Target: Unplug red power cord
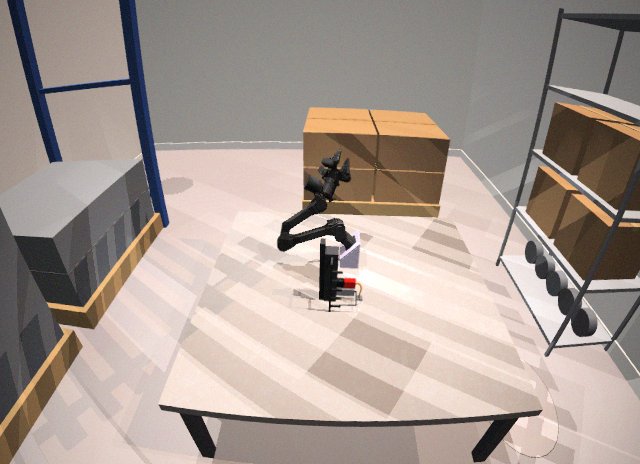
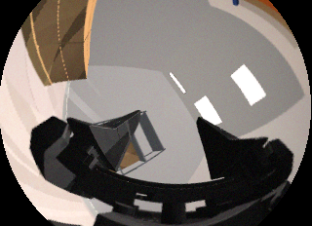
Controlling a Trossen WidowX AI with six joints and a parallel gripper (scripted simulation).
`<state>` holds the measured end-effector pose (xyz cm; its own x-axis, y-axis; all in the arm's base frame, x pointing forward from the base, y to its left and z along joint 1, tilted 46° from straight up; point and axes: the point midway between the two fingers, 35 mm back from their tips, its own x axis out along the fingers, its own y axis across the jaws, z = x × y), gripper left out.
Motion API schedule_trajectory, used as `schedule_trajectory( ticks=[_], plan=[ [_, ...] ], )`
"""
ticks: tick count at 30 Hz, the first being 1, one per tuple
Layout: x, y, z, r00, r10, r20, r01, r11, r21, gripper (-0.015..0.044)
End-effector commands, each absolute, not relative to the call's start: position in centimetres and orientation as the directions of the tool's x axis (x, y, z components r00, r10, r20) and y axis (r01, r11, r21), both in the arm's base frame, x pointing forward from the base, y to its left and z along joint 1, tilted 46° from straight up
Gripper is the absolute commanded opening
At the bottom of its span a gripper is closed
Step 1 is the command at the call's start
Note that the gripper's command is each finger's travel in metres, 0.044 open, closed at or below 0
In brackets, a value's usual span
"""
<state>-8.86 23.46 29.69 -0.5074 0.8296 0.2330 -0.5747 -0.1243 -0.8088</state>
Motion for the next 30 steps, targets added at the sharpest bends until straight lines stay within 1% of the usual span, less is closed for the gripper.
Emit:
schedule_trajectory(
  ticks=[1,3,6,9,11,14,18,22,26,30],
  plan=[
    [-8.7,23.7,29.6,-0.5,0.836,0.225,-0.576,-0.127,-0.808,0.0374],
    [-7.4,25.3,28.7,-0.436,0.885,0.163,-0.587,-0.143,-0.797,0.0321],
    [-3.9,28.3,26.3,-0.281,0.96,0.012,-0.618,-0.171,-0.767,0.0243],
    [0.0,30.4,23.6,-0.119,0.982,-0.146,-0.654,-0.188,-0.733,0.0164],
    [2.7,31.2,21.7,-0.012,0.967,-0.253,-0.68,-0.193,-0.707,0.016],
    [7.0,31.7,18.7,0.138,0.902,-0.408,-0.72,-0.191,-0.667,0.016],
    [12.4,30.8,14.7,0.301,0.743,-0.597,-0.774,-0.175,-0.609,0.016],
    [17.4,28.2,10.8,0.406,0.515,-0.755,-0.825,-0.148,-0.545,0.016],
    [21.5,24.2,7.3,0.439,0.24,-0.866,-0.873,-0.111,-0.474,0.016],
    [24.5,19.4,4.4,0.397,-0.045,-0.917,-0.917,-0.068,-0.394,0.016]
  ],
)
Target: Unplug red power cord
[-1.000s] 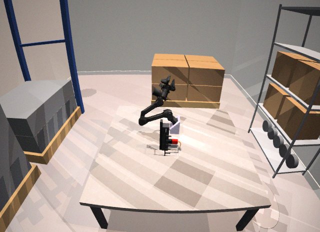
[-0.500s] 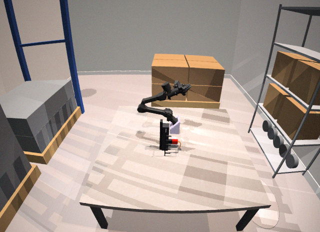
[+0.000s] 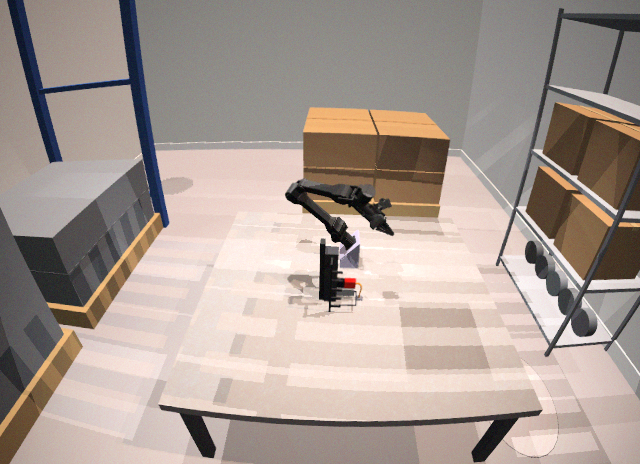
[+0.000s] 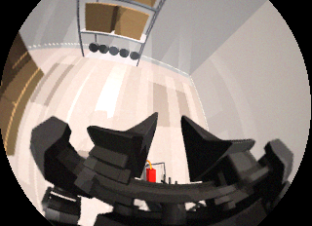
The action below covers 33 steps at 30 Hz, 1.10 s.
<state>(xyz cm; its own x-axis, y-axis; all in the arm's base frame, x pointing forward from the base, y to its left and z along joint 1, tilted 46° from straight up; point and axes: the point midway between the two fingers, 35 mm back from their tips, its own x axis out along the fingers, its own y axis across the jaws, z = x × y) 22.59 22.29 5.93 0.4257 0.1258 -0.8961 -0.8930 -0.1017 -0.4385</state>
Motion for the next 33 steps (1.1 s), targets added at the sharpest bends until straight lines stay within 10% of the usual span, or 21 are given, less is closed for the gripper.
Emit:
schedule_trajectory(
  ticks=[1,11,33],
  plan=[
    [25.1,18.0,3.8,0.374,-0.119,-0.92,-0.927,-0.056,-0.37,0.016],
    [27.6,3.8,-0.2,-0.016,-0.69,-0.724,-0.993,0.095,-0.07,0.016],
    [27.3,1.5,1.1,-0.045,-0.714,-0.699,-0.993,0.106,-0.045,0.016]
  ],
)
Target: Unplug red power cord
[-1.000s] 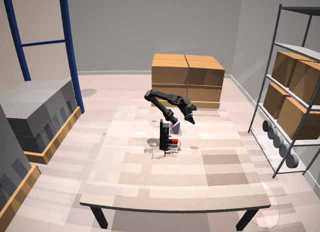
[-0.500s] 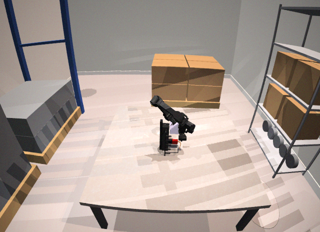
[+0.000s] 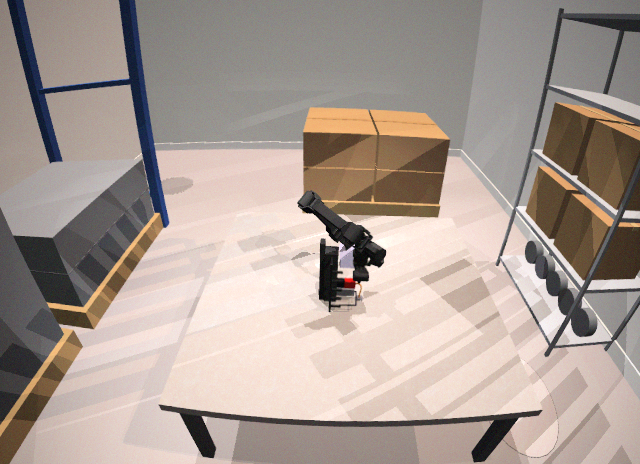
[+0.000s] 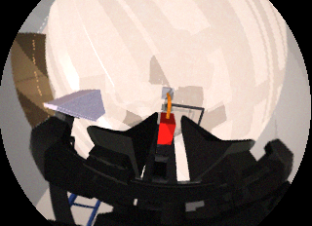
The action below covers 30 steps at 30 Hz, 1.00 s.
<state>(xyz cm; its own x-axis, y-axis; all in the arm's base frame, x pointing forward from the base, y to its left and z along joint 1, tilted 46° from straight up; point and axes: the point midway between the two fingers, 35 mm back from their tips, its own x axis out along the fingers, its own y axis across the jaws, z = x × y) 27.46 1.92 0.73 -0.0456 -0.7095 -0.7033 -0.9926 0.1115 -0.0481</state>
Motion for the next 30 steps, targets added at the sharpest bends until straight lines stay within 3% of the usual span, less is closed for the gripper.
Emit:
schedule_trajectory(
  ticks=[1,29,30],
  plan=[
    [27.3,1.4,1.2,-0.045,-0.714,-0.699,-0.993,0.106,-0.045,0.016],
    [27.1,-0.8,1.7,-0.045,-0.715,-0.697,-0.993,0.107,-0.045,0.016],
    [27.3,-0.6,1.8,-0.044,-0.711,-0.702,-0.992,0.112,-0.051,0.0134]
  ],
)
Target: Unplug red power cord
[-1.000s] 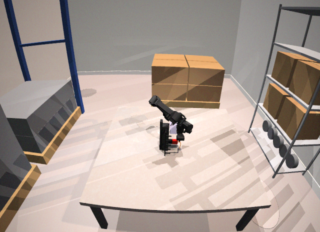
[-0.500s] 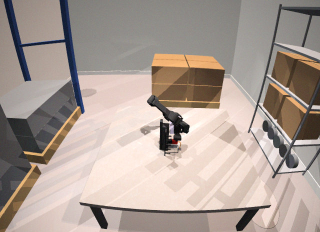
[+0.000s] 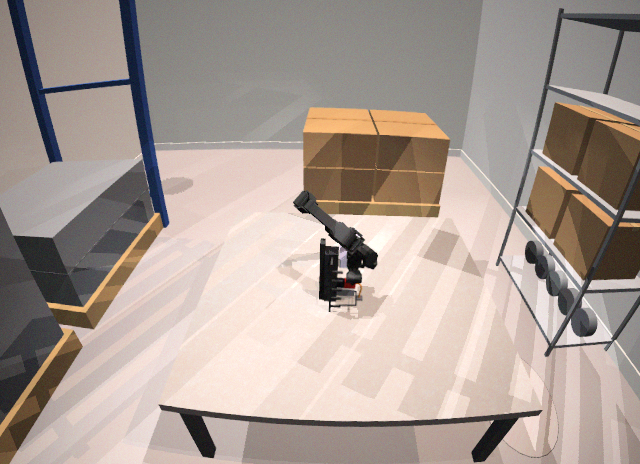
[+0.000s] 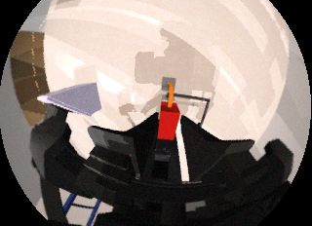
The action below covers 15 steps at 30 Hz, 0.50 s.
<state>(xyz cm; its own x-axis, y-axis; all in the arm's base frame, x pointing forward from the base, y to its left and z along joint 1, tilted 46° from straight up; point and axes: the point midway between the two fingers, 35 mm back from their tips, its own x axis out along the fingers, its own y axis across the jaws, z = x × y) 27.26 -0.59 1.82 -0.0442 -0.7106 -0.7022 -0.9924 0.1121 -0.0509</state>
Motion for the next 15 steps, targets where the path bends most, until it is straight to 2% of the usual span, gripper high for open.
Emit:
schedule_trajectory(
  ticks=[1,2,11,12,15],
  plan=[
    [27.26,-0.58,1.83,-0.044,-0.711,-0.702,-0.992,0.112,-0.051,0.0107],
    [27.26,-0.58,1.83,-0.044,-0.711,-0.702,-0.992,0.112,-0.051,0.0081],
    [27.26,-0.58,1.83,-0.044,-0.711,-0.702,-0.992,0.112,-0.051,0.0021],
    [27.27,-0.56,1.81,-0.044,-0.711,-0.702,-0.992,0.112,-0.051,0.0],
    [27.33,-0.39,1.66,-0.044,-0.71,-0.702,-0.992,0.112,-0.051,0.0]
  ],
)
